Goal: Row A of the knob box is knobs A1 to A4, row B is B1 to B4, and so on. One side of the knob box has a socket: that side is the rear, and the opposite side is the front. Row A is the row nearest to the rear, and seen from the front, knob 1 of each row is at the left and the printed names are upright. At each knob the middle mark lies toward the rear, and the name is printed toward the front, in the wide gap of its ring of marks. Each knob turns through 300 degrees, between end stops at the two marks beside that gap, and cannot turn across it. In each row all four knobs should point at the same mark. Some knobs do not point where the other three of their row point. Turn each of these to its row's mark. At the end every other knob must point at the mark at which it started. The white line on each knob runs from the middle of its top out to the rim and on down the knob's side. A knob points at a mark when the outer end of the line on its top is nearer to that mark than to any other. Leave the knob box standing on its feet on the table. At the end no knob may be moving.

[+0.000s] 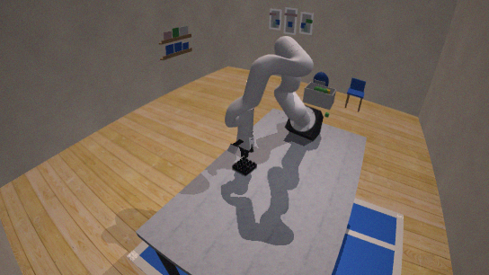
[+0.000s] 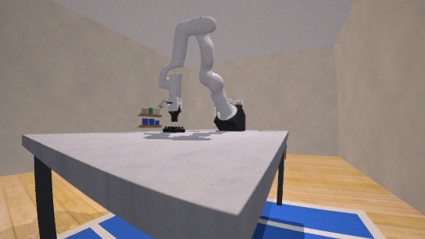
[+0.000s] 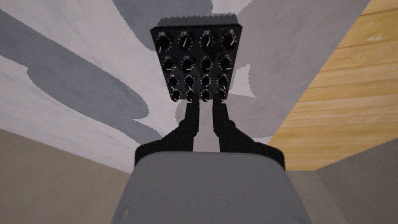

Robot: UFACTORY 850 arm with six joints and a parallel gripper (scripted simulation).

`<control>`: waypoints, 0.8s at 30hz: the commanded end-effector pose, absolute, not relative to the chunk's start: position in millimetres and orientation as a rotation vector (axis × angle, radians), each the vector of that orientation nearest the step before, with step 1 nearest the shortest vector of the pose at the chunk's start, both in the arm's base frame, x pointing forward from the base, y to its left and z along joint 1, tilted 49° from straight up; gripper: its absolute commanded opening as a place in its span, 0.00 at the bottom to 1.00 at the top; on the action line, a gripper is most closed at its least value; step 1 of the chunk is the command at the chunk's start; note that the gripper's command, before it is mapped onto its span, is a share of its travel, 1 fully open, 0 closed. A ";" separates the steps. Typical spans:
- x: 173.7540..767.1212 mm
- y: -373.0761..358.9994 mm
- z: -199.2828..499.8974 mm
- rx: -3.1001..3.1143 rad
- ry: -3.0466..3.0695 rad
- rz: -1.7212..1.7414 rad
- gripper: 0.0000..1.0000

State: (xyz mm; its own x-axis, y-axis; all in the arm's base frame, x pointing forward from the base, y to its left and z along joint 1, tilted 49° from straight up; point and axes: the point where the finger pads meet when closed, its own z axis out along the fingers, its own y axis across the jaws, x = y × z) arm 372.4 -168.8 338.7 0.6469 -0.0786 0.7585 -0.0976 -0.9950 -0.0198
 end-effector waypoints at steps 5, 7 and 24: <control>380.4 -169.7 332.9 2.827 -0.151 1.305 0.19; 382.4 -169.9 331.2 2.827 -0.151 1.305 0.19; 393.9 -170.8 321.6 2.827 -0.151 1.305 0.19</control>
